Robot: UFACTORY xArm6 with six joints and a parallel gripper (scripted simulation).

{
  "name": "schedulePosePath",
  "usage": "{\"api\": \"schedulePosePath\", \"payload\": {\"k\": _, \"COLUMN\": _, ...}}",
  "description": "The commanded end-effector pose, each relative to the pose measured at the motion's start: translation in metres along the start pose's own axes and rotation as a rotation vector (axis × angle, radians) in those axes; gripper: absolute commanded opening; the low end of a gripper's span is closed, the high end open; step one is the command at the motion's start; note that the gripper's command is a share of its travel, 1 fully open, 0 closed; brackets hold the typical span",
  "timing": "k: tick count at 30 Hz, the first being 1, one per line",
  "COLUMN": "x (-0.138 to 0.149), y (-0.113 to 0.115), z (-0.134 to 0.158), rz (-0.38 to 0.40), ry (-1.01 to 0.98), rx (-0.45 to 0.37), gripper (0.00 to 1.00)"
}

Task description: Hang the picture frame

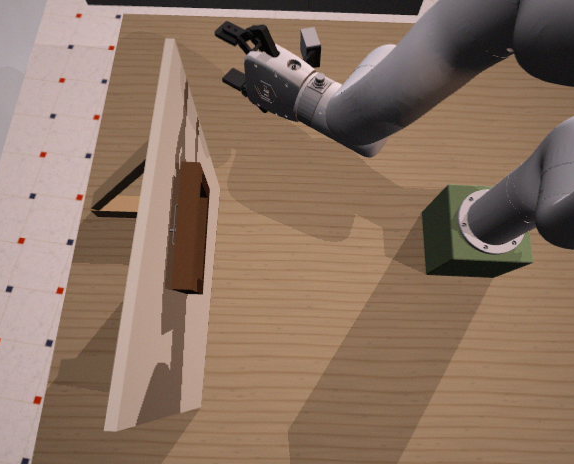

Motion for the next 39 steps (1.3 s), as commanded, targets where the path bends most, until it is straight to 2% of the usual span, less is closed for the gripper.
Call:
{"api": "schedulePosePath", "payload": {"k": 1, "x": -0.001, "y": 0.002, "z": -0.001, "rz": 0.001, "ry": -0.015, "rx": 0.015, "gripper": 1.00}}
{"api": "schedulePosePath", "payload": {"k": 12, "x": -0.001, "y": 0.002, "z": 0.000, "rz": 0.001, "ry": -0.015, "rx": 0.015, "gripper": 1.00}}
{"api": "schedulePosePath", "payload": {"k": 18, "x": 0.010, "y": 0.037, "z": 0.028, "rz": 0.029, "ry": -0.056, "rx": 0.010, "gripper": 1.00}}
{"api": "schedulePosePath", "payload": {"k": 37, "x": 0.011, "y": 0.040, "z": 0.030, "rz": 0.032, "ry": -0.059, "rx": 0.009, "gripper": 1.00}}
{"api": "schedulePosePath", "payload": {"k": 39, "x": 0.012, "y": 0.047, "z": 0.036, "rz": 0.036, "ry": -0.060, "rx": 0.003, "gripper": 1.00}}
Point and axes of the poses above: the point where the finger pads meet when closed, its own y axis back along the fingers, its own x axis across the jaws, z = x × y, the point moved 2 cm from there along y, back along the fingers, and after that the axes turned 14 degrees about y, right-handed, at the moved point
